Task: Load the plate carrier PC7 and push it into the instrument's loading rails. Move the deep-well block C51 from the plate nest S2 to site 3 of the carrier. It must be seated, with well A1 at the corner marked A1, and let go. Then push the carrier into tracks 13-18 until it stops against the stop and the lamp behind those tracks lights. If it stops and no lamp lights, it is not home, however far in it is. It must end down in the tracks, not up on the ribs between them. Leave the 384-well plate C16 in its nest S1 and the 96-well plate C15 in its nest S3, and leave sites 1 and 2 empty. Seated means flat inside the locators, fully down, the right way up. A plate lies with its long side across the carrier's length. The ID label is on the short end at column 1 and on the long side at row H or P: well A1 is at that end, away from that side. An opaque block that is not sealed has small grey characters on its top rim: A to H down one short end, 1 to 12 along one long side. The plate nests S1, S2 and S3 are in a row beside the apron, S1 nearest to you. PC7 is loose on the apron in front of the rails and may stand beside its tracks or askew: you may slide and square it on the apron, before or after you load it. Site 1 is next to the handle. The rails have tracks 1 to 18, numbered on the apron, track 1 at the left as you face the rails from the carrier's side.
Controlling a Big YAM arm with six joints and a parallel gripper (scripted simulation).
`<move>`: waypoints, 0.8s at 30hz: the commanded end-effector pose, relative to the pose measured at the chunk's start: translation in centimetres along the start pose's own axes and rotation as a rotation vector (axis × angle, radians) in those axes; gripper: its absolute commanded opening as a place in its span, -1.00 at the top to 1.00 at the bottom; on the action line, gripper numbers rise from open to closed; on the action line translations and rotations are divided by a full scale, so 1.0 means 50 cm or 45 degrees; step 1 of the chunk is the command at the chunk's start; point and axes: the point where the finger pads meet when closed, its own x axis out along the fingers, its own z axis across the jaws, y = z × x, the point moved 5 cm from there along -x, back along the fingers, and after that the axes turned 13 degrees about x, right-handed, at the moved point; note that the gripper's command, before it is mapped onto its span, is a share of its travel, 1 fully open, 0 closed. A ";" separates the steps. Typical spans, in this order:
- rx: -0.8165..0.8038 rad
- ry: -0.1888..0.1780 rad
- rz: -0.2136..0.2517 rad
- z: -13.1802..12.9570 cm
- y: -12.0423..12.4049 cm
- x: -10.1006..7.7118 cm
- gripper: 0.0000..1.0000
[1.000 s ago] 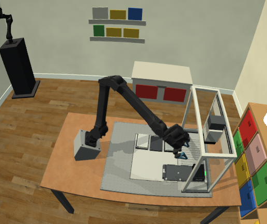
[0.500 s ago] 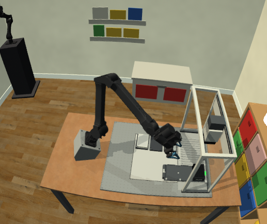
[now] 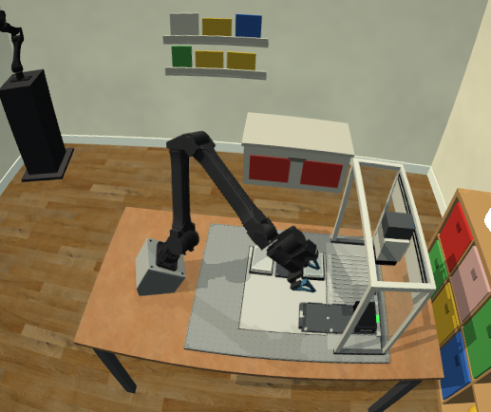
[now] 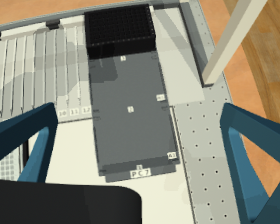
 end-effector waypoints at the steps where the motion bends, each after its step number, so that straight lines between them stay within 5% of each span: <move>1: -0.050 -0.008 -0.071 0.006 -0.026 -0.038 -1.00; 15: -0.047 -0.003 -0.058 -0.028 0.028 -0.111 -1.00; 16: -0.074 -0.007 -0.055 -0.007 -0.022 -0.109 -1.00; 17: -0.057 -0.012 0.026 -0.010 -0.001 -0.082 -1.00; 24: -0.058 0.061 0.314 -0.016 0.024 -0.043 -1.00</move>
